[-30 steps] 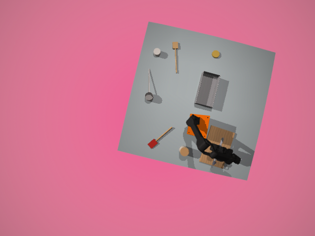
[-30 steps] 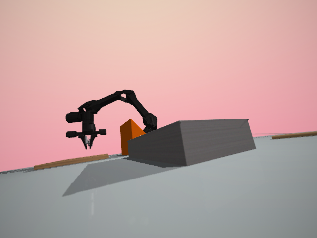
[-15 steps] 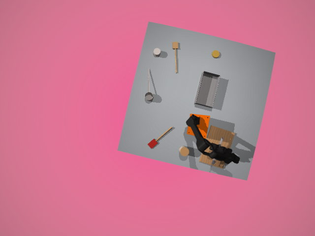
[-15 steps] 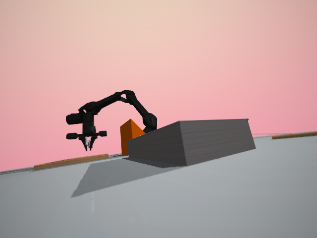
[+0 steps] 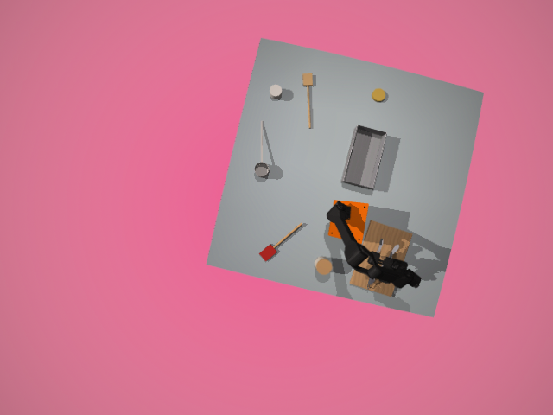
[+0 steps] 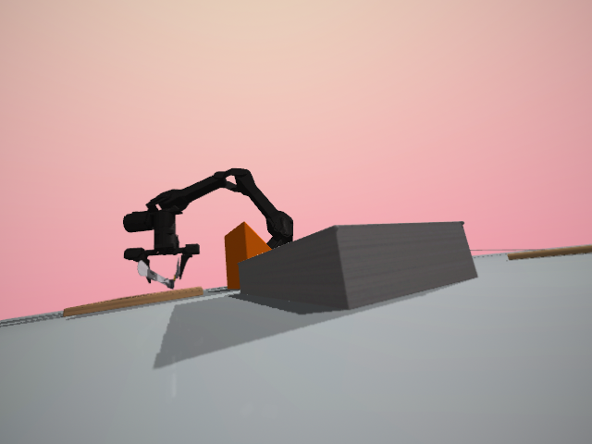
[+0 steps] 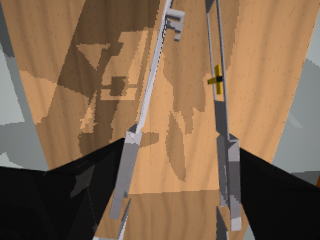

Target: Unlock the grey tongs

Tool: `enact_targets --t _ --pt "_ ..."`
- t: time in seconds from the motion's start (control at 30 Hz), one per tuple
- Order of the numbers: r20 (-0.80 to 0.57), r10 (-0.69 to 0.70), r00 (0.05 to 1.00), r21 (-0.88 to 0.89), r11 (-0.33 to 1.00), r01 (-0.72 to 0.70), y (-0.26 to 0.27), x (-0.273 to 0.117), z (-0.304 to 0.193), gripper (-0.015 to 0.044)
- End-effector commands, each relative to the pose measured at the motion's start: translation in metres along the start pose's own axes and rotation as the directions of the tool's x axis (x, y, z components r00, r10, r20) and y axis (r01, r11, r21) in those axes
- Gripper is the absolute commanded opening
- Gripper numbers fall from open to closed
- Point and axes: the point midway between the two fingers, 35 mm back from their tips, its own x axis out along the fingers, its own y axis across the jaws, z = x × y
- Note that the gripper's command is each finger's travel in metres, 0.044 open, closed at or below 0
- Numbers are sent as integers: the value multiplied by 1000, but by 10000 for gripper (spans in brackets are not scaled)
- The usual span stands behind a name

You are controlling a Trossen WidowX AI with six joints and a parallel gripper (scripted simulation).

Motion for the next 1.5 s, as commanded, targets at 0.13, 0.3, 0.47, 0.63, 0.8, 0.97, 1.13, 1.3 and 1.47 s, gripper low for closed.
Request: enact_targets --t 0.13,0.3,0.47,0.63,0.8,0.97,1.13,1.3,1.47 --pt "-1 7 1000 0 1000 -7 4 -7 8 440" --pt "0 42 999 5 999 -42 16 -36 46 440" --pt "2 71 997 11 997 -71 18 -68 87 440" --pt "6 98 995 18 995 -98 8 -97 127 440" --pt "7 109 994 21 994 -109 -4 -113 150 440" --pt "6 108 994 20 994 -108 -5 -113 150 440" --pt "6 108 994 20 994 -108 -5 -113 150 440" --pt "6 108 994 20 994 -108 -5 -113 150 440" --pt "6 108 994 20 994 -108 -5 -113 150 440"
